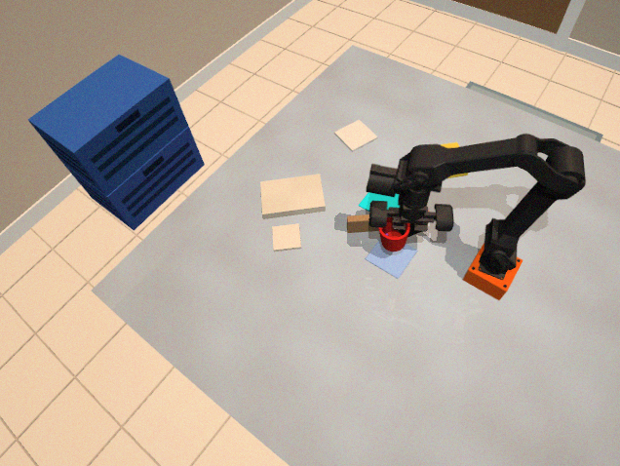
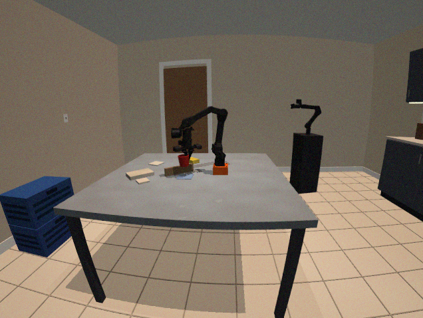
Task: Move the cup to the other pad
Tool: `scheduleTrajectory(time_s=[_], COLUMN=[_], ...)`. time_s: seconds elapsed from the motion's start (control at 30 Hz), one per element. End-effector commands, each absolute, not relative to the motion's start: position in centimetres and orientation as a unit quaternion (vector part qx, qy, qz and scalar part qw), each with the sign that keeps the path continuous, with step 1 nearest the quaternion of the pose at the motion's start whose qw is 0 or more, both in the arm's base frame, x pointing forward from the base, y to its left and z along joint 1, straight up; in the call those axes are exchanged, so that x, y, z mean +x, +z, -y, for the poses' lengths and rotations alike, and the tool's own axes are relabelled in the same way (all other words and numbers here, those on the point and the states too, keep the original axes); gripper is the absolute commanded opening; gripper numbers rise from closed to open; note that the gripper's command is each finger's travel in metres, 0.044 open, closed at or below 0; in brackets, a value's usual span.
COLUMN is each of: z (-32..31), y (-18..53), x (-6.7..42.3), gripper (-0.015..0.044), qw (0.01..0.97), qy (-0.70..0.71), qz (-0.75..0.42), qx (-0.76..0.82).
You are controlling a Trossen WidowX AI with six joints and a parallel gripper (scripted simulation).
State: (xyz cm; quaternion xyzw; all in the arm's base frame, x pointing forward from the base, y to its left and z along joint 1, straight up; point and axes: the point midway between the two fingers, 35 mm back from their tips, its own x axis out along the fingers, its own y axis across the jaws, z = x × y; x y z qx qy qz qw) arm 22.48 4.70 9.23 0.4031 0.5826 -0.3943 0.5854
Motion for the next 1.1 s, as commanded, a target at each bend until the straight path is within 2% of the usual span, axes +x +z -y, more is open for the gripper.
scheduleTrajectory(time_s=[0.0,1.07], z=[-4.7,-2.8], y=[9.6,9.5], x=[22.5,23.5], gripper=[0.0,0.0], qw=[0.587,0.587], qy=[-0.396,-0.396], qz=[-0.58,-0.58], qx=[0.403,0.403])
